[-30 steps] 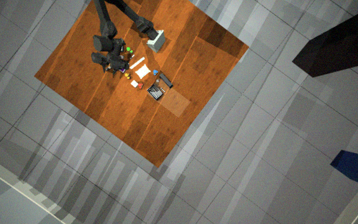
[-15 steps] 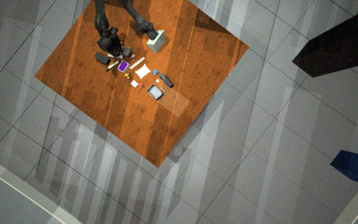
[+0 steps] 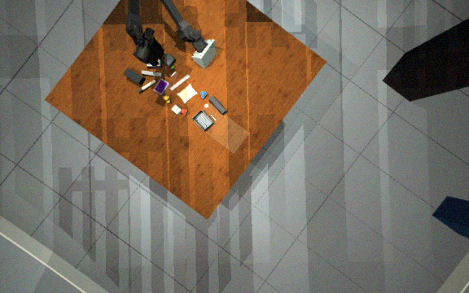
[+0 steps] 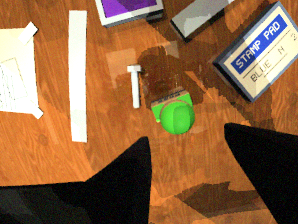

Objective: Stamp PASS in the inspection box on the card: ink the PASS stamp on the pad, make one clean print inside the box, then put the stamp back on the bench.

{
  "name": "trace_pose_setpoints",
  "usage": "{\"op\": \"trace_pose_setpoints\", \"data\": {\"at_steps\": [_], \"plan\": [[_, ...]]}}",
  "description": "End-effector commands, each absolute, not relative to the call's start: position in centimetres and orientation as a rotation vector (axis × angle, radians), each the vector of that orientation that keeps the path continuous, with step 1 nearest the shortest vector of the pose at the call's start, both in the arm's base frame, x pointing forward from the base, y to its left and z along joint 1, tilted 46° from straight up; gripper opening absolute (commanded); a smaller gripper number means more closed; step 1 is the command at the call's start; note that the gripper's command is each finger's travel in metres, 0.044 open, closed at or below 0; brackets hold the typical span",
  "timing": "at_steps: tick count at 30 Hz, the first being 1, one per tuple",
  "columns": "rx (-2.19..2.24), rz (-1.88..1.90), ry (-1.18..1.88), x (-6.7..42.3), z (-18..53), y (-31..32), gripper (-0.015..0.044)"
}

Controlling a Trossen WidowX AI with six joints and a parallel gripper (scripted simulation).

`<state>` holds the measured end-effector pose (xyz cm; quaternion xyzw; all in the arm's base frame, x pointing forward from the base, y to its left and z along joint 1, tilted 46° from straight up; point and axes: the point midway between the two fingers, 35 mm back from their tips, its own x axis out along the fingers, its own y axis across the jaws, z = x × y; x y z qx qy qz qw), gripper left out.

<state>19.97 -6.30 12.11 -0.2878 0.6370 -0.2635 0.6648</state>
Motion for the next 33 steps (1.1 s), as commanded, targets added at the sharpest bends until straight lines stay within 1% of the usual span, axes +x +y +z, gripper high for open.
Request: {"op": "trace_pose_setpoints", "data": {"at_steps": [1,33], "plan": [[-0.646,-0.592,1.448,19.9,11.6,-6.6,0.023],[-0.645,-0.59,1.447,20.3,8.0,-10.4,0.023]]}}
